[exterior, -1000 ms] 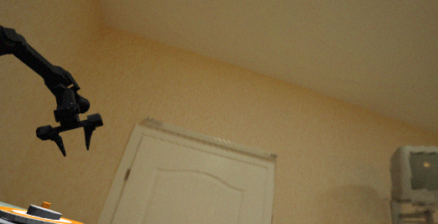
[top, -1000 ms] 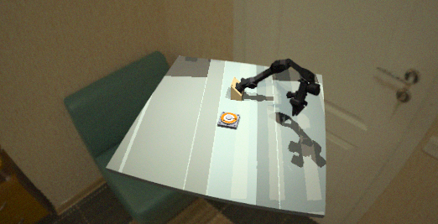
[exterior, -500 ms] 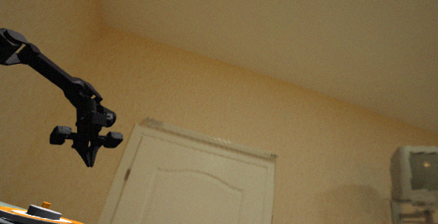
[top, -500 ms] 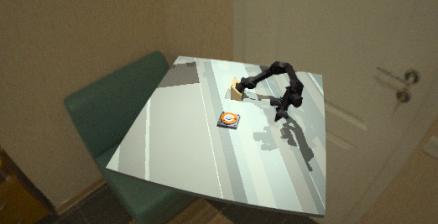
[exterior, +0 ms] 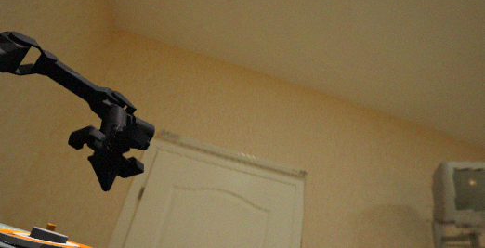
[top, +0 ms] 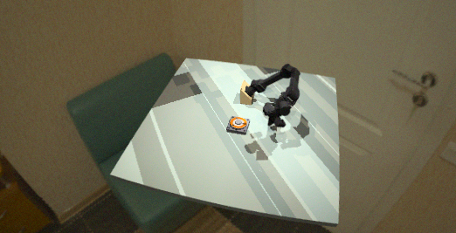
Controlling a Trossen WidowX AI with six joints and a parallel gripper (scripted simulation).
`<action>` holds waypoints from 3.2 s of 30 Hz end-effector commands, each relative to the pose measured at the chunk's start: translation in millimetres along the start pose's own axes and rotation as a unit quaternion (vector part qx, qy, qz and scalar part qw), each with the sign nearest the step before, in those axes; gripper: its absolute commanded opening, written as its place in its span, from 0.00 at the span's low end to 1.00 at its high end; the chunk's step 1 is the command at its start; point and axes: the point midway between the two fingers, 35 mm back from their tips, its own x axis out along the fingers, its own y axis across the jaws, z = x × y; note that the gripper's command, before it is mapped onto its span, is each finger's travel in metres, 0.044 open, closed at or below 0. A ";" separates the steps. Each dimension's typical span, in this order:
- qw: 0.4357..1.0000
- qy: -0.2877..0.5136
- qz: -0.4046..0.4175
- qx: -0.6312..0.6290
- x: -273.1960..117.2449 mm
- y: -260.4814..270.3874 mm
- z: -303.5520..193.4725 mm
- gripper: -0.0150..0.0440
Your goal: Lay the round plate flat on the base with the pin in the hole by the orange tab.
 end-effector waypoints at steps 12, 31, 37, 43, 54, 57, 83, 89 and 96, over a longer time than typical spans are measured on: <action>0.935 0.133 0.007 -0.330 58.2 -111.1 61.2 0.25; 0.853 0.172 0.099 -0.482 76.4 -165.4 65.8 0.25; 0.853 0.172 0.099 -0.482 76.5 -165.2 65.9 0.25; 0.853 0.172 0.098 -0.482 92.0 -164.5 60.2 0.25; 0.853 0.173 0.100 -0.482 120.7 -163.9 47.0 0.25; 0.853 0.172 0.100 -0.482 120.9 -161.9 47.7 0.25; 0.853 0.172 0.100 -0.483 128.7 -134.7 64.5 0.25; 0.853 0.172 0.100 -0.483 130.7 -130.5 71.2 0.25; 0.853 0.171 0.100 -0.483 133.0 -127.0 79.7 0.25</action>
